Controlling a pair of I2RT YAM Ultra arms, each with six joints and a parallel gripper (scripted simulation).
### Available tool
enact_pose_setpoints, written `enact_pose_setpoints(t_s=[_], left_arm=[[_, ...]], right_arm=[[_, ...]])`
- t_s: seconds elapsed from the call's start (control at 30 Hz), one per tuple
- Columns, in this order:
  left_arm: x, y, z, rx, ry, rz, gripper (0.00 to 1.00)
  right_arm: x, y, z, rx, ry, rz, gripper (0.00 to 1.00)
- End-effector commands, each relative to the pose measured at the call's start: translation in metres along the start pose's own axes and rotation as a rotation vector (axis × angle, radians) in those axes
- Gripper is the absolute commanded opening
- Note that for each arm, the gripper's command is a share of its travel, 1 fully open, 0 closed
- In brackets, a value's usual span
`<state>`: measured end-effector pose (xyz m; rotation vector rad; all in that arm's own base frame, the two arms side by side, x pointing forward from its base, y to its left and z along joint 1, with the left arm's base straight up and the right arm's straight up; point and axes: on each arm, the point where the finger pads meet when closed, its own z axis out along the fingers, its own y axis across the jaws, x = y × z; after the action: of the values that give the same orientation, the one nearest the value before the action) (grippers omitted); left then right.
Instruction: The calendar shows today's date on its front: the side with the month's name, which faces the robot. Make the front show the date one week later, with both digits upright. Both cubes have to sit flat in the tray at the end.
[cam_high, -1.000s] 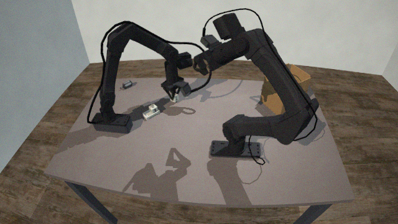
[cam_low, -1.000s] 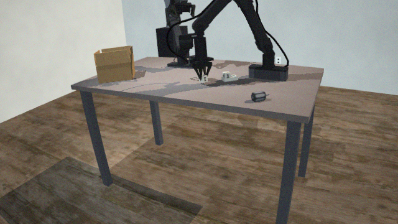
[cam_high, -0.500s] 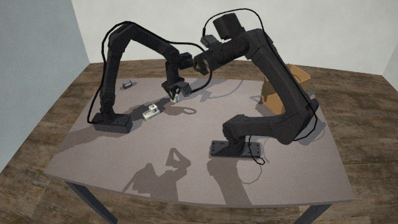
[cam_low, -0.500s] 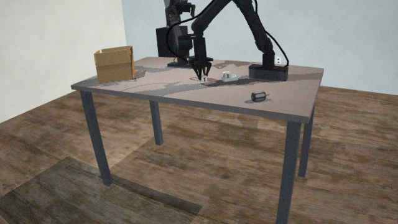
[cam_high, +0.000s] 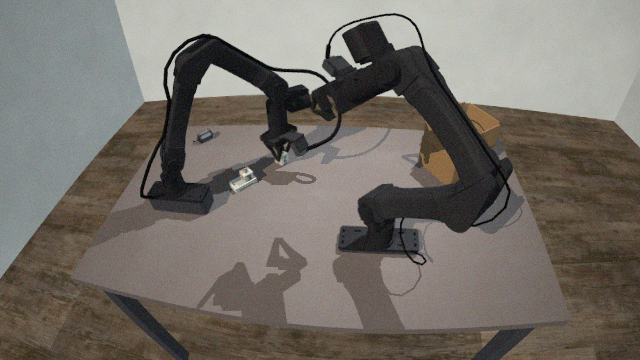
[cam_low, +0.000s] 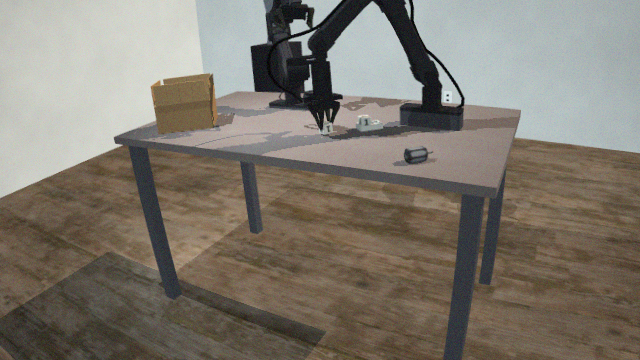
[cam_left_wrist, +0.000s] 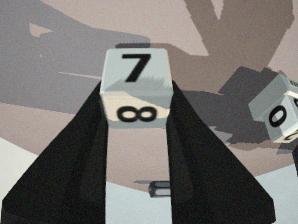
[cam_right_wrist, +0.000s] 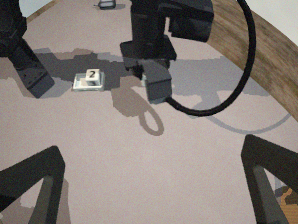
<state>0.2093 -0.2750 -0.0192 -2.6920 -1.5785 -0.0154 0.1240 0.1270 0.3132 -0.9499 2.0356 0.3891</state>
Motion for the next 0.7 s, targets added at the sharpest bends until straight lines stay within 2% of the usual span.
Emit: enact_pose_setpoints(t_s=[0.0, 0.67], left_arm=[[-0.0025, 0.0020, 0.0005, -0.018, -0.006, 0.017, 0.26], [-0.0034, 0.0044, 0.0034, -0.028, -0.010, 0.017, 0.26]], right_arm=[[-0.0027, -0.0004, -0.0040, -0.002, 0.003, -0.003, 1.00], [-0.0027, -0.0004, -0.0040, -0.002, 0.003, -0.003, 1.00]])
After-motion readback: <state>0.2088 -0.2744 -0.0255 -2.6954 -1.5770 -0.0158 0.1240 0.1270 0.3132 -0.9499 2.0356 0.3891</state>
